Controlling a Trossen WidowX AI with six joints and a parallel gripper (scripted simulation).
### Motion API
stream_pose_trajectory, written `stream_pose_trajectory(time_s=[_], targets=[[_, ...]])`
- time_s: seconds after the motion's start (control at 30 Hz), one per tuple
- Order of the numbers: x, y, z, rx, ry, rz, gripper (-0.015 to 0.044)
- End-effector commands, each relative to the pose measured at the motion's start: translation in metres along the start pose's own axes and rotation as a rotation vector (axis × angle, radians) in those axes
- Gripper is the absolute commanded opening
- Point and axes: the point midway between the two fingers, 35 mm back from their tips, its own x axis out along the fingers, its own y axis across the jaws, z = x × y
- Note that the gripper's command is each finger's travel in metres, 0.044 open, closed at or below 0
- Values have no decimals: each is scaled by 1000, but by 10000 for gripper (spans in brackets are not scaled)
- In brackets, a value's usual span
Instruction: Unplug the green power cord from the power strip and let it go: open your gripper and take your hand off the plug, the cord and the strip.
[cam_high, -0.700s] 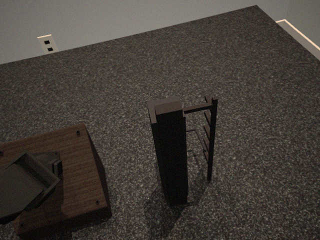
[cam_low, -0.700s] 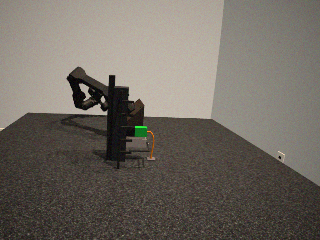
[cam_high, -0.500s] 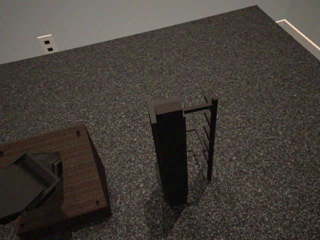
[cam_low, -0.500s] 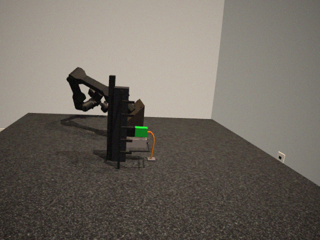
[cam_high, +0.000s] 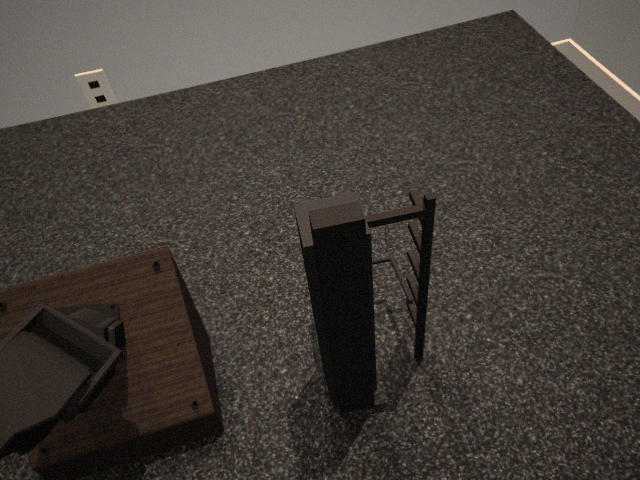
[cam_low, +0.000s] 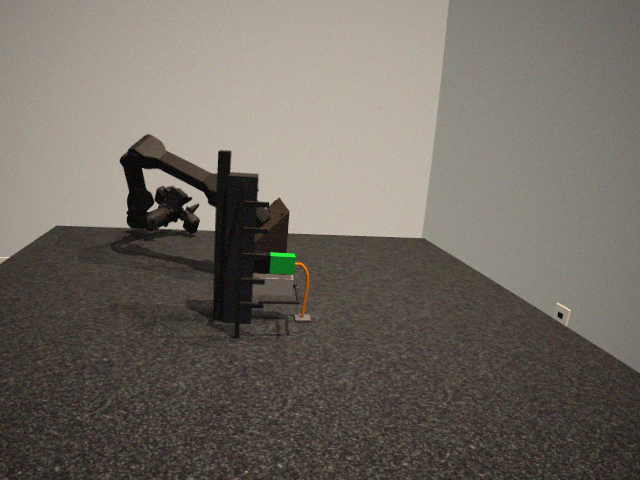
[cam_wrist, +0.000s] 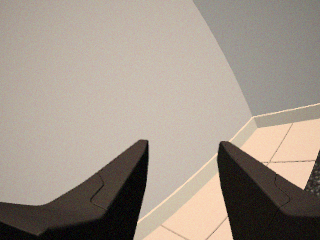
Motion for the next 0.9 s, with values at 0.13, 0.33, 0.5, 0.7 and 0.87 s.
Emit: stream_pose_trajectory(time_s=[0.13, 0.33, 0.5, 0.7, 0.87], targets=[[-43, 17, -12, -91, 123, 35, 160], [-82, 27, -19, -174, 225, 75, 160], [-115, 34, -23, -242, 309, 116, 160], [-160, 41, -26, -317, 420, 177, 160], [-198, 45, -26, -379, 510, 235, 160]])
